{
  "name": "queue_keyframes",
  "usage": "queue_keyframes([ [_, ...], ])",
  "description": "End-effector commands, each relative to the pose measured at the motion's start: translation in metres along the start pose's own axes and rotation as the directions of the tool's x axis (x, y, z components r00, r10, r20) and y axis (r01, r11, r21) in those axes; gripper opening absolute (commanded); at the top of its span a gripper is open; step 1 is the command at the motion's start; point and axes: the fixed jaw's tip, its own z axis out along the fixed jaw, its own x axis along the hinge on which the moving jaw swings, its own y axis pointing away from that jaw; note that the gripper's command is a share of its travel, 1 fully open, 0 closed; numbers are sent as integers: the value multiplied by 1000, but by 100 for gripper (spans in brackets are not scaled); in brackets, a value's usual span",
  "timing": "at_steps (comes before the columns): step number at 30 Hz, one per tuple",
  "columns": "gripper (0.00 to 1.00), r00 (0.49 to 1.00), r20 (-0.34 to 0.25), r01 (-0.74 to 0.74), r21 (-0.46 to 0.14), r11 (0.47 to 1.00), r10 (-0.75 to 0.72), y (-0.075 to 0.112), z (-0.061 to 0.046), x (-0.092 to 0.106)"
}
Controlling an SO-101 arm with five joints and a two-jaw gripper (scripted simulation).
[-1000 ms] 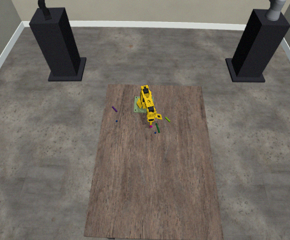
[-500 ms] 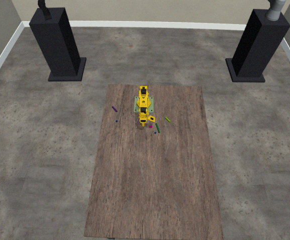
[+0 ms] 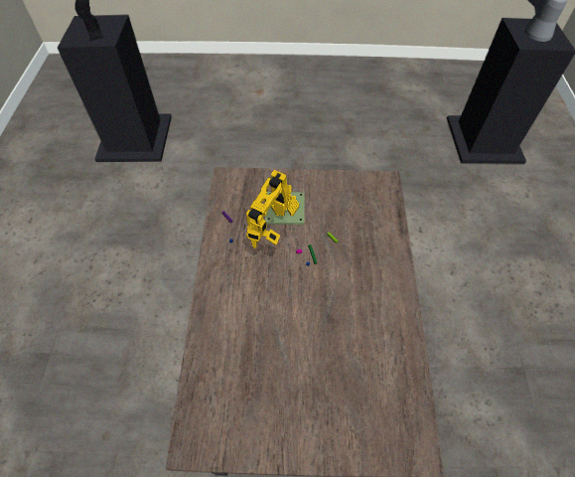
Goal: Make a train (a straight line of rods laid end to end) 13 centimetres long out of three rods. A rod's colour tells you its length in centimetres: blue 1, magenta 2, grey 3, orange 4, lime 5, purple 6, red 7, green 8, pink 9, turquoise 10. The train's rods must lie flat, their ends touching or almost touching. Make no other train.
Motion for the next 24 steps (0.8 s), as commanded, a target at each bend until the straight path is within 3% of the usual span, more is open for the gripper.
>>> queue_keyframes([
  [1,18,995,8,-100,-16,995,101,4,2,36],
  [6,18,974,11,-225,-15,974,225,20,3,76],
  [8,18,974,11,-225,-15,974,225,20,3,76],
  [18,18,907,17,-420,-14,908,420,64,5,133],
  [24,19,877,19,-480,-14,877,480,83,6,148],
])
